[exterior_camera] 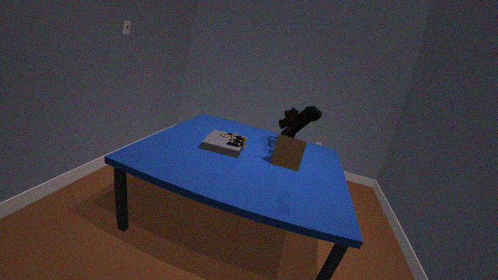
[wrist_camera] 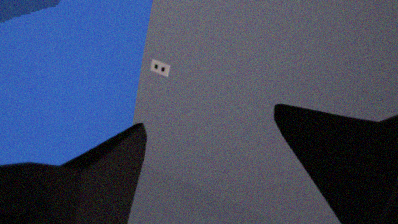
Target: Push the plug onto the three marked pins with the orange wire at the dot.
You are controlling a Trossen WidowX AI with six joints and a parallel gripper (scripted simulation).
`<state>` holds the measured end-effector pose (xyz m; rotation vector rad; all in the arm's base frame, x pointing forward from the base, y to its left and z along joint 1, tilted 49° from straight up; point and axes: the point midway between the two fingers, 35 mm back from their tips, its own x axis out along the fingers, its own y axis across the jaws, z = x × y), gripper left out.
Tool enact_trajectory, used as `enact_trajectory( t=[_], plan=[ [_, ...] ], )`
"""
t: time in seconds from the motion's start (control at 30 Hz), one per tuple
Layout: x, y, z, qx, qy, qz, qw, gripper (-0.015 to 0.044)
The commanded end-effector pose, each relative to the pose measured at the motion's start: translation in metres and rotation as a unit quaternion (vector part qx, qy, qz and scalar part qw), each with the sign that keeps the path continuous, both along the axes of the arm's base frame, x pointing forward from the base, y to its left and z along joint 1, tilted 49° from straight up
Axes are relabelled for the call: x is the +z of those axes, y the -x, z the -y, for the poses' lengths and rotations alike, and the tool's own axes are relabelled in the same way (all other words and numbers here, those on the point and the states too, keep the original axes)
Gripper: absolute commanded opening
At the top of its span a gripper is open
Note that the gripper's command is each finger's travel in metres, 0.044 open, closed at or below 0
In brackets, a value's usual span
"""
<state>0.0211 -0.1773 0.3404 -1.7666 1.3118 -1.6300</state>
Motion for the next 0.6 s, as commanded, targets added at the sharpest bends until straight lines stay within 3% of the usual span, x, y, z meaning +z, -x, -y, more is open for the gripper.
enact_trajectory(
  t=[0.0,0.33,0.57],
  plan=[
    [0.0,0.0,0.0,0.001,0.0,0.001,1.0,0.0374],
    [0.004,-0.024,0.004,0.094,-0.004,0.043,0.995,0.0115],
    [0.008,-0.051,0.006,0.199,-0.019,0.094,0.975,0.0115]
  ],
)
